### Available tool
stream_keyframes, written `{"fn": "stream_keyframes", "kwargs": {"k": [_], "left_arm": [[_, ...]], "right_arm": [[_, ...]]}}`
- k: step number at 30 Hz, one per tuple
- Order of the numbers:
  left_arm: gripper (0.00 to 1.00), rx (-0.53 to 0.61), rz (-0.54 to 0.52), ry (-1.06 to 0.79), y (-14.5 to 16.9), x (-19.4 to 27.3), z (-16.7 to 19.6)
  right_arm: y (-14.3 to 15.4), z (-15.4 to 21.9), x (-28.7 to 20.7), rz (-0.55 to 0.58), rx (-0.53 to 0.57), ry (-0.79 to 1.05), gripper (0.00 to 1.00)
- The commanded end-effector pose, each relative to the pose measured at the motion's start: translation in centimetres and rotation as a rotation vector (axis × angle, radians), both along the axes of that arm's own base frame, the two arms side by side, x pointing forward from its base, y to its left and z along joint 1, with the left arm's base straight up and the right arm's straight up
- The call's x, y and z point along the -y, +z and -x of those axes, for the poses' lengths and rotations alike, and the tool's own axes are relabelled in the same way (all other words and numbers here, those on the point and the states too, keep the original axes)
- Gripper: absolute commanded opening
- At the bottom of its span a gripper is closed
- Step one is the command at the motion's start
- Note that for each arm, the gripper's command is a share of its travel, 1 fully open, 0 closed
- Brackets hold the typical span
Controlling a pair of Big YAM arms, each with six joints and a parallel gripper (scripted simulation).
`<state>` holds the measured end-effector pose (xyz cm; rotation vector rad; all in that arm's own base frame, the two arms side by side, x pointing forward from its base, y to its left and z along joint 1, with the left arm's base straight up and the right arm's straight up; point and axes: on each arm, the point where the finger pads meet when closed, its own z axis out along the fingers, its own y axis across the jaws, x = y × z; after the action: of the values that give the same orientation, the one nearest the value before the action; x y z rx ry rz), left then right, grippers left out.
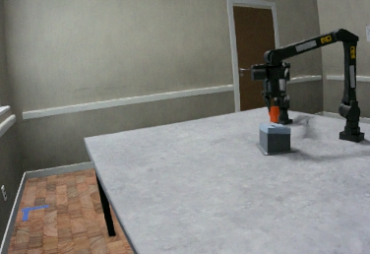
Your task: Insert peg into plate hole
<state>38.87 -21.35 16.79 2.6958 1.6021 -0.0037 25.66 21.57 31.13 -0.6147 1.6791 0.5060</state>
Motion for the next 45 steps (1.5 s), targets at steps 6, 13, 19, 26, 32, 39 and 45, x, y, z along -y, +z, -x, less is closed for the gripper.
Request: {"fn": "stream_keyframes", "kwargs": {"k": [6,13,19,26,32,39,45], "left_arm": [[0.40,0.148,0.130,-0.027,0.4,2.0,1.3],[0.40,0.157,0.130,-0.015,0.7,2.0,0.2],[0.40,0.151,0.129,0.000,0.5,1.9,0.3],[0.40,0.129,0.118,0.001,-0.4,1.2,0.9],[0.40,0.129,0.118,0.000,-0.4,1.2,0.9],[0.40,0.122,0.118,0.005,0.2,1.2,1.7],[0.40,0.089,0.091,-0.026,-2.9,0.9,2.1]], "right_arm": [[1.9,-0.3,0.0,-0.025,0.024,-0.009,1.00],[1.9,-0.3,0.0,-0.025,0.024,-0.009,1.00],[1.9,-0.3,0.0,-0.025,0.024,-0.009,1.00],[1.9,-0.3,0.0,-0.025,0.024,-0.009,1.00],[1.9,-0.3,0.0,-0.025,0.024,-0.009,1.00],[1.9,-0.3,0.0,-0.025,0.024,-0.009,1.00],[1.9,-0.3,0.0,-0.025,0.024,-0.009,1.00]]}}
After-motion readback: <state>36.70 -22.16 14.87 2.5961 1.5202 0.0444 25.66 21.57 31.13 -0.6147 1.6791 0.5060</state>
